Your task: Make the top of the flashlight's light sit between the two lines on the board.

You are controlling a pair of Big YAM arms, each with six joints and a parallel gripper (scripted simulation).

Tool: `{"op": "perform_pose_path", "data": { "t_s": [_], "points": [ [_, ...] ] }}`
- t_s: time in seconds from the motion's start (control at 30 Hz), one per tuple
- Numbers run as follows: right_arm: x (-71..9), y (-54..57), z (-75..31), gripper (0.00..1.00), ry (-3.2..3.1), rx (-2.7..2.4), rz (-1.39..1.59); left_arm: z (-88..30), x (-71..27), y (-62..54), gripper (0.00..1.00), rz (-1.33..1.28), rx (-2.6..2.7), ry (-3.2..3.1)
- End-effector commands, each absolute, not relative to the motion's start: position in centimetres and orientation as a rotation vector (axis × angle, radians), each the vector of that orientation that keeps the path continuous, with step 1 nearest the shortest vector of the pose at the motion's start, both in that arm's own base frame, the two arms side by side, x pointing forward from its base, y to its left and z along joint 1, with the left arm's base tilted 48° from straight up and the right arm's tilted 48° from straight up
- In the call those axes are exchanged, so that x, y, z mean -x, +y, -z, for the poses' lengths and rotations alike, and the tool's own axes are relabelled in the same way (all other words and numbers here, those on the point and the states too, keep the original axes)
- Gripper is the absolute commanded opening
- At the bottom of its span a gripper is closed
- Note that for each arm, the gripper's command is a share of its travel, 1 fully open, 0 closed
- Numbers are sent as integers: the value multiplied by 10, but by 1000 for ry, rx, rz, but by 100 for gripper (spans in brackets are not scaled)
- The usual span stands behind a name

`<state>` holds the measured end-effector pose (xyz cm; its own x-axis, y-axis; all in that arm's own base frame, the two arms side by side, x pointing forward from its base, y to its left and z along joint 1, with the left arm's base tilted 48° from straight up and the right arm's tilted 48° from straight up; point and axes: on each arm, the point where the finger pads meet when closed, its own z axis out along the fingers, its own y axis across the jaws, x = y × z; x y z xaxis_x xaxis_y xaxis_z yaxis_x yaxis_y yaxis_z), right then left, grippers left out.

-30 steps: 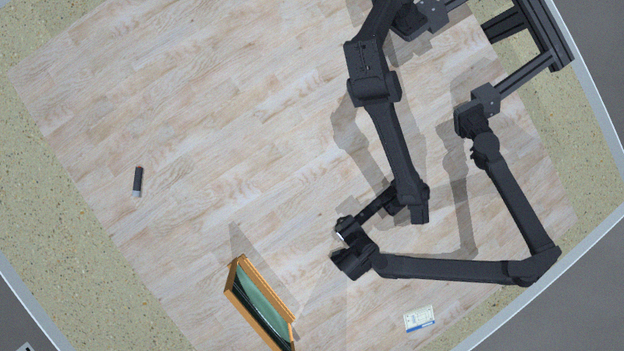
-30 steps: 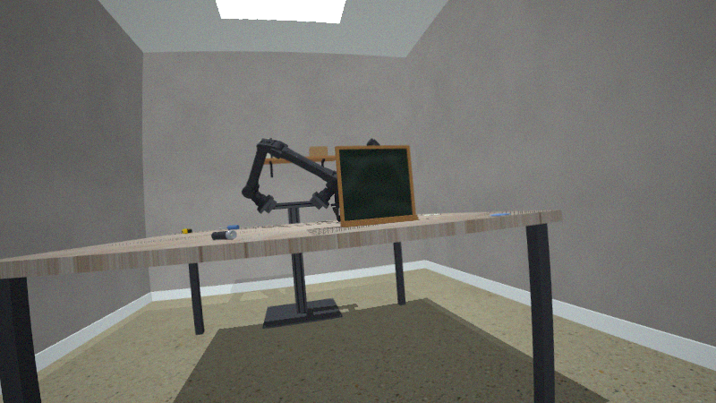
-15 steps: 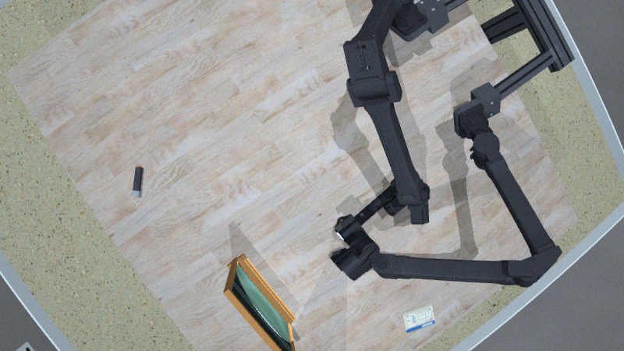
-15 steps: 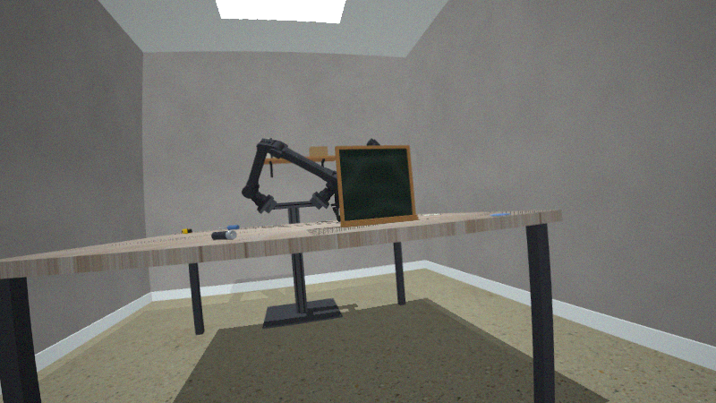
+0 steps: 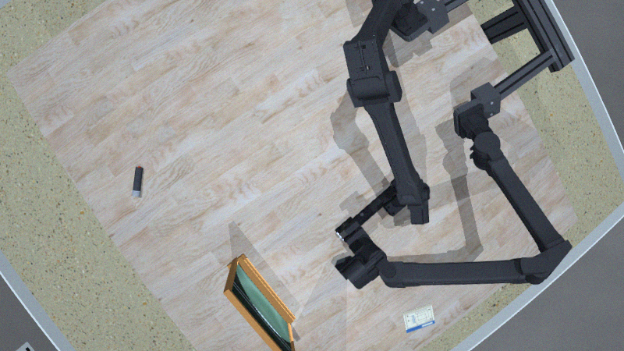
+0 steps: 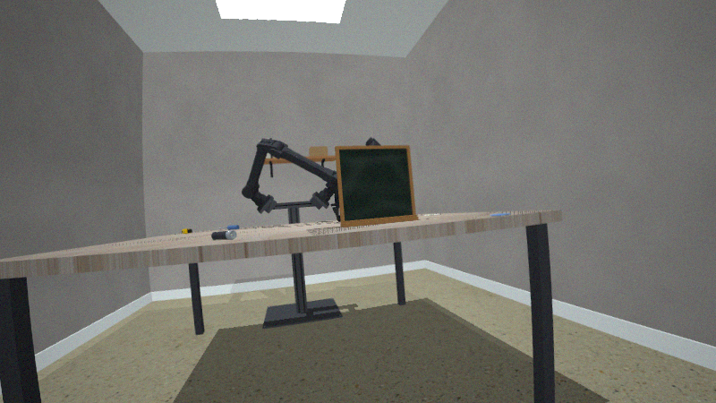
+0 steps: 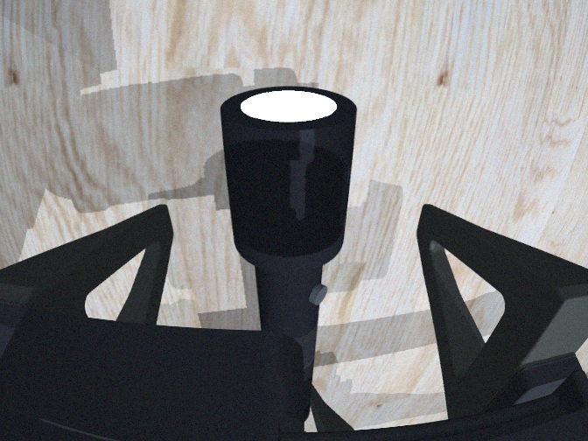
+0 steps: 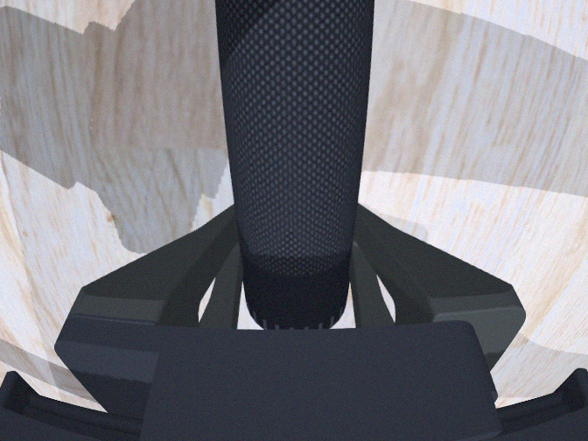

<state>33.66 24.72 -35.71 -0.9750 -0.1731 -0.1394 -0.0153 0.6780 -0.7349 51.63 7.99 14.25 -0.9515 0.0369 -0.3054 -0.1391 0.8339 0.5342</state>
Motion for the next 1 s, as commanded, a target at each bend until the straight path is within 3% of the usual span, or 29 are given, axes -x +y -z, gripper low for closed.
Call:
{"op": "perform_pose_path", "data": {
  "t_s": [0.0, 0.97],
  "points": [
    [-338, 248, 359, 29, 2700, 165, 1172, -137, -516, 76, 100, -829, 85, 2732],
    [-338, 248, 359, 29, 2700, 165, 1172, -145, -611, 64, 100, -693, -10, 2500]
  ]
}}
